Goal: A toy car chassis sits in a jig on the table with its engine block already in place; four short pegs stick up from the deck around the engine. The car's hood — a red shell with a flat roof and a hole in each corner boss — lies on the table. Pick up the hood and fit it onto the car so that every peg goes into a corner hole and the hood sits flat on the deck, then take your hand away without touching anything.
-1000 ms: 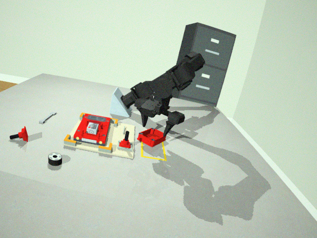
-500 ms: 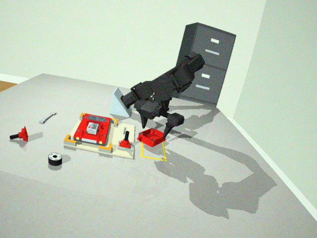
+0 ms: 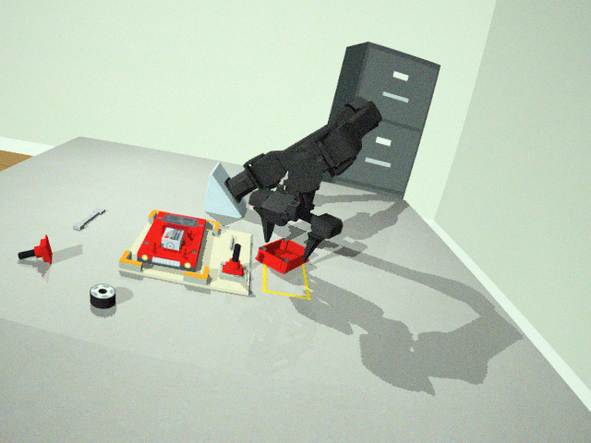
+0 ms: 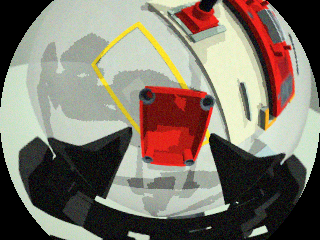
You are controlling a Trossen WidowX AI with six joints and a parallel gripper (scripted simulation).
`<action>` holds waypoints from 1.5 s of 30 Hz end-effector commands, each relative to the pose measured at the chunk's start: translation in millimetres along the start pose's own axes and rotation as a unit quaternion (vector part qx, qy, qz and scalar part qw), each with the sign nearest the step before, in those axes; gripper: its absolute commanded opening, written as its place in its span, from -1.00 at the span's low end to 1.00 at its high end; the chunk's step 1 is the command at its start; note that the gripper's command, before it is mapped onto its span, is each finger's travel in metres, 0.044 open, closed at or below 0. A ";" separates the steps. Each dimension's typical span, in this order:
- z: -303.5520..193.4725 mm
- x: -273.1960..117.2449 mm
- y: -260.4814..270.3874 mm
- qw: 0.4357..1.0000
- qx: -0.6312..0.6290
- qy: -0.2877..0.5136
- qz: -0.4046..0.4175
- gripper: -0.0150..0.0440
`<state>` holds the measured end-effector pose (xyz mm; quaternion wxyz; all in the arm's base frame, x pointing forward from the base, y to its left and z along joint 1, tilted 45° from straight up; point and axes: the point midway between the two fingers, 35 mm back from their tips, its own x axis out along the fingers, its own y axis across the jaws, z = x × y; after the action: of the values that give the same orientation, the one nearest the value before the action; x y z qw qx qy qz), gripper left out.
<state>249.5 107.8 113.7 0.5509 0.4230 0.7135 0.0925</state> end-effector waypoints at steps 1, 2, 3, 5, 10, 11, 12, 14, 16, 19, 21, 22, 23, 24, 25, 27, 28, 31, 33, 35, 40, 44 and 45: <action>-1.1 2.7 -1.2 1.000 0.004 0.002 0.000 1.00; -1.1 3.2 -1.2 1.000 0.004 0.002 0.000 1.00; -1.1 3.7 -1.2 1.000 0.004 0.002 0.001 1.00; -1.2 4.6 -1.2 1.000 0.004 0.002 0.001 1.00; -1.3 7.1 -1.2 1.000 0.004 0.002 0.001 1.00; -0.2 4.9 0.1 1.000 0.000 0.000 0.000 0.91; -0.2 4.9 0.1 1.000 0.000 0.000 0.000 0.82; -0.2 4.9 0.1 1.000 0.000 0.000 0.000 0.71; -0.2 4.9 0.1 1.000 0.000 0.000 0.000 0.67; -0.2 4.9 0.1 1.000 0.000 0.000 0.000 0.60; -0.2 4.9 0.1 1.000 0.000 0.000 0.000 0.55; -0.2 4.9 0.1 1.000 0.000 0.000 0.000 0.53; -0.2 4.9 0.1 1.000 0.000 0.000 0.000 0.51; -0.2 4.9 -0.1 1.000 0.001 0.000 0.001 0.42; -0.2 4.7 -0.1 1.000 0.001 0.000 0.001 0.33; -0.2 3.1 -0.1 1.000 0.001 0.000 0.001 0.15; -0.2 1.8 -0.1 1.000 0.001 0.000 0.001 0.06; -0.1 -2.3 -0.2 1.000 0.001 0.000 0.000 -0.20; 0.0 -6.5 -0.2 1.000 0.001 0.000 0.000 -0.38; 0.0 -11.8 -0.2 1.000 0.001 0.000 0.000 -0.49; 0.2 -26.1 -0.4 1.000 0.001 0.000 0.000 -0.49; 0.4 -37.6 -0.4 1.000 0.001 0.000 0.000 -0.49; 0.4 -41.0 -0.5 1.000 0.002 0.000 -0.001 -0.49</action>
<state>249.1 84.3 136.1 0.5467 0.4255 0.7155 0.0898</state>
